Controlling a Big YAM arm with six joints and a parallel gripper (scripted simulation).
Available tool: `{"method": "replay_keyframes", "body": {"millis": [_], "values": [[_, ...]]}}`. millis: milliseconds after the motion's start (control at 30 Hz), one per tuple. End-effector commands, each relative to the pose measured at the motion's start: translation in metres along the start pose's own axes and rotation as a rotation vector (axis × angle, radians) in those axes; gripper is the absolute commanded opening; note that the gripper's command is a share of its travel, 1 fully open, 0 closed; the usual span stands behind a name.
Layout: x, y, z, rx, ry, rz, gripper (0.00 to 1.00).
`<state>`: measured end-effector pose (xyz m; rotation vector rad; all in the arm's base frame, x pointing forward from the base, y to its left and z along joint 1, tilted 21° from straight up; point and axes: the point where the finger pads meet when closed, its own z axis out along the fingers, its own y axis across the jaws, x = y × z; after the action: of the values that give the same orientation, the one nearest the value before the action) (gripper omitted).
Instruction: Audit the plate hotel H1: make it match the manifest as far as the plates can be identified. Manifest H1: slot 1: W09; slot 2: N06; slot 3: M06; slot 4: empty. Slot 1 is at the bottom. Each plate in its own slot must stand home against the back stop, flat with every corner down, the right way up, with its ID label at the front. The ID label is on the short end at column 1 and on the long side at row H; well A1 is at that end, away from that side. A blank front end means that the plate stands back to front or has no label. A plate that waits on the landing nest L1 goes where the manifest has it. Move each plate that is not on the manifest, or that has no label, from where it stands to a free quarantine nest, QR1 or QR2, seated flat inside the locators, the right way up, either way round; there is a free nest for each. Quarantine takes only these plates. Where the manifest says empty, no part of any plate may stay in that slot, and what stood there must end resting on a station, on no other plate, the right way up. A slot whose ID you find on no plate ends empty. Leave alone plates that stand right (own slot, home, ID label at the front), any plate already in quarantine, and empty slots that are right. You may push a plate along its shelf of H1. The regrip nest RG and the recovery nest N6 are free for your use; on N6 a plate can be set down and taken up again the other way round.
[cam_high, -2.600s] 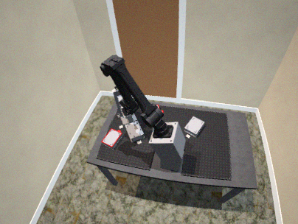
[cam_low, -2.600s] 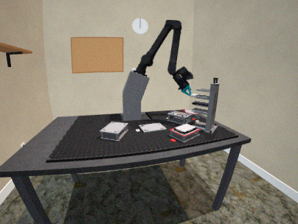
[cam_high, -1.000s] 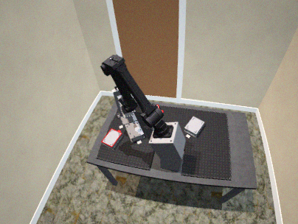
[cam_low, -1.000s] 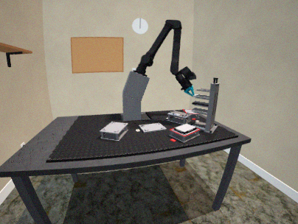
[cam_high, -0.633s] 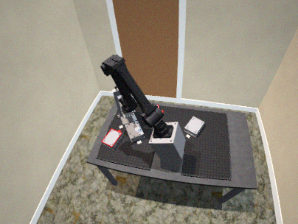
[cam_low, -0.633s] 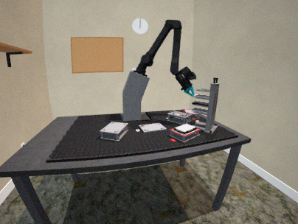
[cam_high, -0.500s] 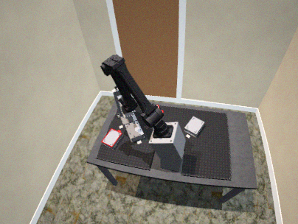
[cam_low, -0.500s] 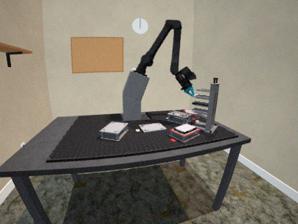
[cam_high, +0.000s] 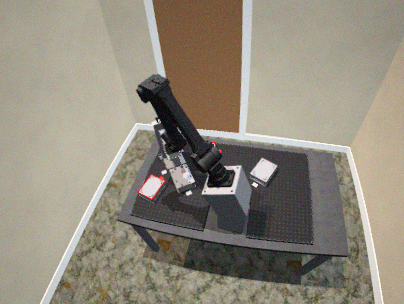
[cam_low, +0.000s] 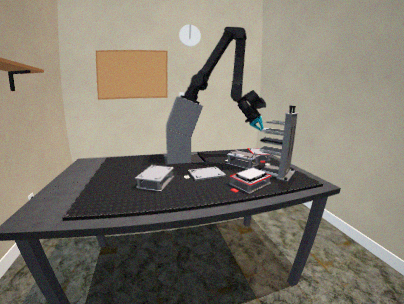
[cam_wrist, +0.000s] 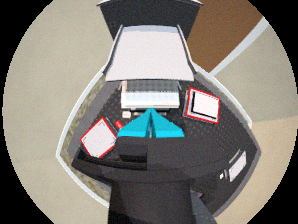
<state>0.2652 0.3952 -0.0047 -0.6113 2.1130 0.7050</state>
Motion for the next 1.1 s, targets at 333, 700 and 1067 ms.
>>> {"method": "replay_keyframes", "body": {"millis": [333,700,1067], "values": [[-0.014,0.011,-0.007,-0.023,-0.055,0.014,0.0],[-0.002,0.011,-0.019,-0.024,-0.055,0.014,0.0],[0.011,0.01,-0.03,-0.023,-0.051,0.015,0.0]]}}
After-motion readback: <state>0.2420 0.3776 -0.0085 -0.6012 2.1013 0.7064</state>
